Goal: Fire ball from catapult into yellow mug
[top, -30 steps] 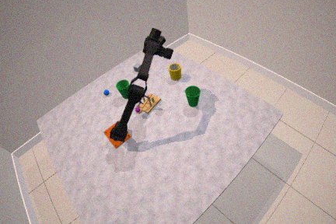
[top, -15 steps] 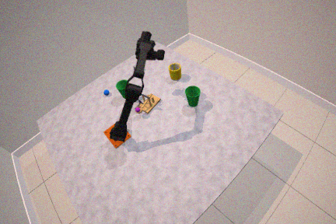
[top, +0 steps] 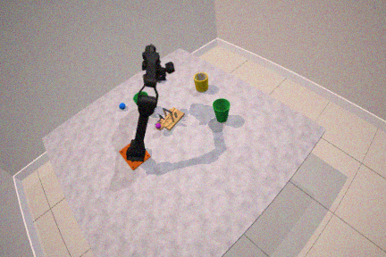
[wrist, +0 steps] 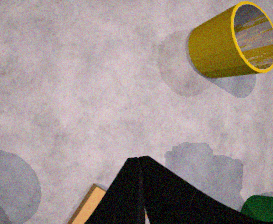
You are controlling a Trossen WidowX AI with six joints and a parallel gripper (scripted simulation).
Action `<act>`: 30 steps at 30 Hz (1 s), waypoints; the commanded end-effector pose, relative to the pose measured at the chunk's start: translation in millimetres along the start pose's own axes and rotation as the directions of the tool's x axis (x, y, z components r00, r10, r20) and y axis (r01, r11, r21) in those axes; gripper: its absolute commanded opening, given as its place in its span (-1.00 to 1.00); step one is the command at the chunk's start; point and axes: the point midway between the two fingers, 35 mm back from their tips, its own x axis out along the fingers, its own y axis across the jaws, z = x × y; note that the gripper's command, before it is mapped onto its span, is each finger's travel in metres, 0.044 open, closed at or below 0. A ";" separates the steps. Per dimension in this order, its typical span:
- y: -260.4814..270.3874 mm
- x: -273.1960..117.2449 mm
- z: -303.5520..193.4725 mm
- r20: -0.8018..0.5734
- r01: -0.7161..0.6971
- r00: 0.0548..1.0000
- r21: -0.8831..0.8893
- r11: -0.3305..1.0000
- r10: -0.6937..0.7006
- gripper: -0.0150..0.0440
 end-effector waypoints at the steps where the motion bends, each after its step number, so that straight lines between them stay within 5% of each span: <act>1: 18.6 -2.3 -10.3 -0.042 0.007 0.999 -0.119 0.993 -0.012 -0.49; 15: 80.3 -3.0 -59.5 -0.204 -0.037 0.975 -0.530 0.847 -0.085 -0.49; 30: 119.0 -9.5 -121.4 -0.327 -0.157 0.914 -0.830 0.535 -0.239 -0.49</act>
